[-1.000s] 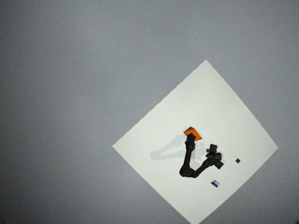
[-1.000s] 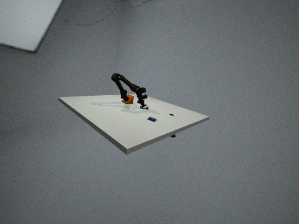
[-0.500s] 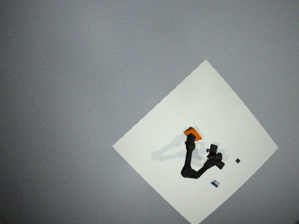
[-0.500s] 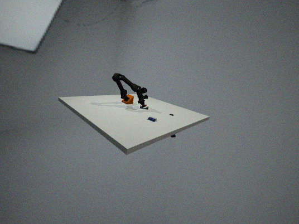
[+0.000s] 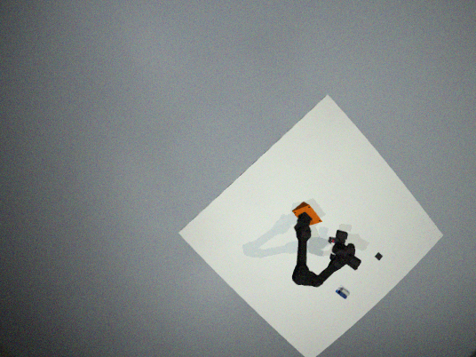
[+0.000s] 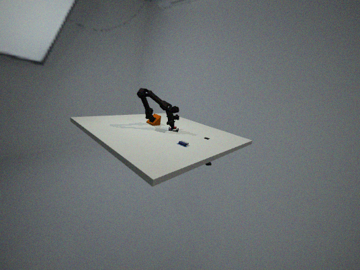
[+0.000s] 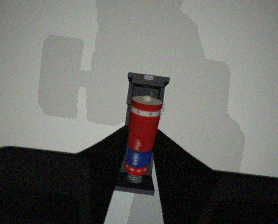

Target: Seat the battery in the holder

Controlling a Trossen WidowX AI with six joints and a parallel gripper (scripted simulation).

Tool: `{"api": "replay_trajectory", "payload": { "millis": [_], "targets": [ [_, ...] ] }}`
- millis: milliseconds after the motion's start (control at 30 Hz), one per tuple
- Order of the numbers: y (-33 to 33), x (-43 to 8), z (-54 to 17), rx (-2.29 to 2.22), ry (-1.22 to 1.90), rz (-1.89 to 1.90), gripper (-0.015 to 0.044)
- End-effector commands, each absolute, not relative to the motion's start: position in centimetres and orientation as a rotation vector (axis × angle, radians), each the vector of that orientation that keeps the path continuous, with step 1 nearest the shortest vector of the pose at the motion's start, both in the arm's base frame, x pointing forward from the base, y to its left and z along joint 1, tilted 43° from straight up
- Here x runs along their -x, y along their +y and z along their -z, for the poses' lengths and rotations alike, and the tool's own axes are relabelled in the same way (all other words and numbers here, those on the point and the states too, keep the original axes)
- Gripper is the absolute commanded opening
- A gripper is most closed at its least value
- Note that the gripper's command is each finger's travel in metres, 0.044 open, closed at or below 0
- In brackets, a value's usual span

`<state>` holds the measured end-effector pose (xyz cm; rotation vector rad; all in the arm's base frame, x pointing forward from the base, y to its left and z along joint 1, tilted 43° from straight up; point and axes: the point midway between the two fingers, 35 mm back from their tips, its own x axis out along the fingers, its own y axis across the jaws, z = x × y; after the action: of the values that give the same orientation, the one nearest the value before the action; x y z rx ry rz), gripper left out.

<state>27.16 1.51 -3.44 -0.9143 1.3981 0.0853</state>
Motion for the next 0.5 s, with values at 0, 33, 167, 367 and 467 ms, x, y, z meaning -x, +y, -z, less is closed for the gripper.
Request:
{"api": "replay_trajectory", "payload": {
  "millis": [0,33,167,367,467],
  "targets": [
    [1.26,-26.82,3.7,0.921,1.436,-0.071,0.0076],
    [1.26,-26.84,3.72,0.921,1.442,-0.069,0.0076],
    [1.26,-26.91,3.8,0.922,1.464,-0.059,0.0076],
    [1.27,-27.02,3.91,0.923,1.496,-0.045,0.0076],
    [1.27,-27.07,3.96,0.923,1.512,-0.038,0.0076]
  ]
}}
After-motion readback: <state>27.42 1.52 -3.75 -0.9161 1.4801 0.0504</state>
